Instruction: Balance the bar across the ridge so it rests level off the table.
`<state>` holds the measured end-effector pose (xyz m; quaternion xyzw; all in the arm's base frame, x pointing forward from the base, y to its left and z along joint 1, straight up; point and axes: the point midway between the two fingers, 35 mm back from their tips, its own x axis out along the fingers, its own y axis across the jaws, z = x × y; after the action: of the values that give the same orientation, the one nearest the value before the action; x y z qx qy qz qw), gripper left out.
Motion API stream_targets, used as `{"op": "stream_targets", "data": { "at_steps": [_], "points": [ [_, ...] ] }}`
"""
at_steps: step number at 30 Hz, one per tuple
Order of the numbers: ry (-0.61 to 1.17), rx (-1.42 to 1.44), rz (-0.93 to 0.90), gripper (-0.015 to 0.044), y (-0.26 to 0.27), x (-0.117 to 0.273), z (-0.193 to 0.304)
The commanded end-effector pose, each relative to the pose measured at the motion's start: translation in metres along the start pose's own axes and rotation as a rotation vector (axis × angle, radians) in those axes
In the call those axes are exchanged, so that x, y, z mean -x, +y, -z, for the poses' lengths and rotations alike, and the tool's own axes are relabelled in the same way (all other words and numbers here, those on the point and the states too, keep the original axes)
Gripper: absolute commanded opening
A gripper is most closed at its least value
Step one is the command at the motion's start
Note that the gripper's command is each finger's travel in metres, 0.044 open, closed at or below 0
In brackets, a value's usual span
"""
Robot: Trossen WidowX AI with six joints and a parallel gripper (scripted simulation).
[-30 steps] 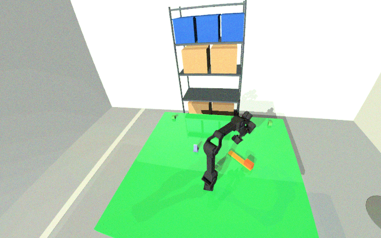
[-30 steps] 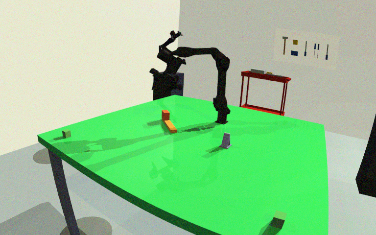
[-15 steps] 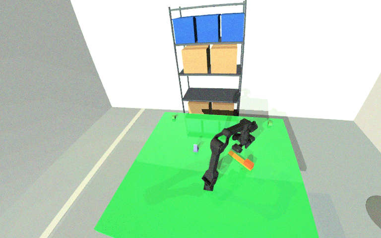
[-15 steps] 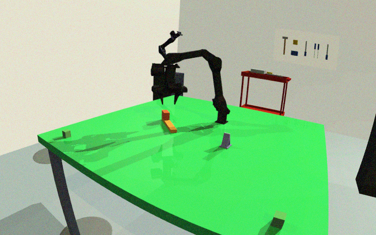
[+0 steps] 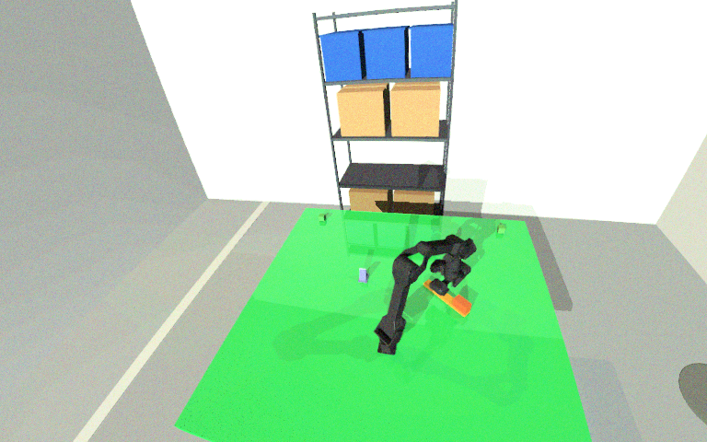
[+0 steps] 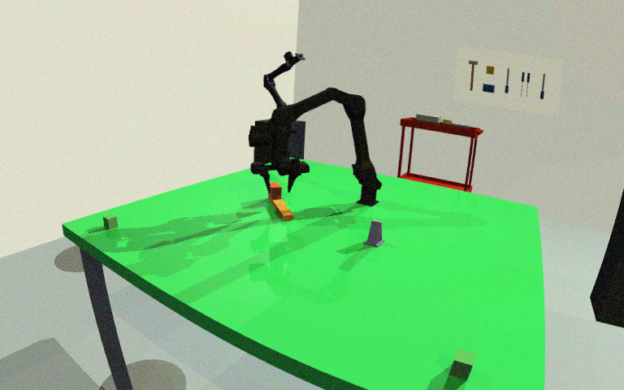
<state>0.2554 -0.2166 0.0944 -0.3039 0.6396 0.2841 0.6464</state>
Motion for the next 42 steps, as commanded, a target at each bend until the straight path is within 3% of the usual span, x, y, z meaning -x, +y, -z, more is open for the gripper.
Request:
{"op": "stream_targets", "data": {
  "at_steps": [1, 35, 42],
  "points": [
    [-0.003, 0.003, -0.002, 0.0315, 0.003, -0.019, 0.0],
    [-0.003, 0.003, -0.002, 0.0315, 0.003, -0.046, 0.0],
    [0.0, 0.001, -0.004, 0.0151, 0.003, -0.046, 0.0]
  ]
}}
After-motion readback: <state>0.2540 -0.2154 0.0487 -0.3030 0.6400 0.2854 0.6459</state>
